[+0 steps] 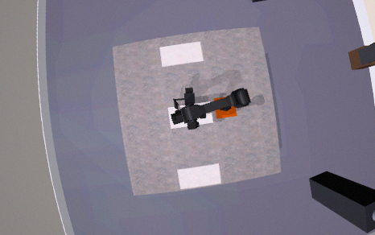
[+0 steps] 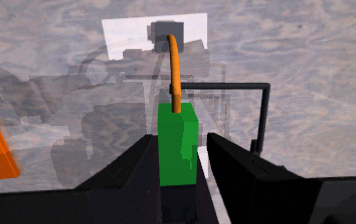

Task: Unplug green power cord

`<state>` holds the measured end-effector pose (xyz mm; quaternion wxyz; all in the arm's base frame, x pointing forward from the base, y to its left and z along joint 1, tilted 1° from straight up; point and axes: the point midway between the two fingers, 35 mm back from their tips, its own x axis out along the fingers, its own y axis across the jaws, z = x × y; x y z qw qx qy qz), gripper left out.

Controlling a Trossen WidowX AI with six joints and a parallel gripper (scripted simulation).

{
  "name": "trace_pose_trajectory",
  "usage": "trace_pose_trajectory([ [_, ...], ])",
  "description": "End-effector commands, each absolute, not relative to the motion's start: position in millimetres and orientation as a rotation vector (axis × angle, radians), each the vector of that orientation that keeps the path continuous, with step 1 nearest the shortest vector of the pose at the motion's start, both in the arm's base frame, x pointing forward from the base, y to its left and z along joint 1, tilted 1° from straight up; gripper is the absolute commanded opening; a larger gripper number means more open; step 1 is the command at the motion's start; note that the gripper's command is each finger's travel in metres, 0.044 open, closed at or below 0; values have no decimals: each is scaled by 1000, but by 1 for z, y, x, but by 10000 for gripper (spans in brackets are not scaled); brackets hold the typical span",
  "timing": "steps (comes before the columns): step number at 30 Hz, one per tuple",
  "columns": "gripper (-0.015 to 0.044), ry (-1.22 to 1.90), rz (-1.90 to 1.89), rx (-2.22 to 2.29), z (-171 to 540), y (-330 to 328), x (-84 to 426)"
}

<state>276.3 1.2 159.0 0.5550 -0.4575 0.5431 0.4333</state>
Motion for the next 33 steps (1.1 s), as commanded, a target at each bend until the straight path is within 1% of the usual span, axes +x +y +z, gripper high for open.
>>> trace_pose_trajectory([
  [1,160,1282,1031,-1081,156,1,275],
  [10,160,1282,1031,-1081,147,0,276],
  [14,55,1285,1024,-1079,149,0,276],
  [22,2,1285,1024,-1079,149,0,276],
  [33,0,1283,1026,-1079,149,13,280],
])
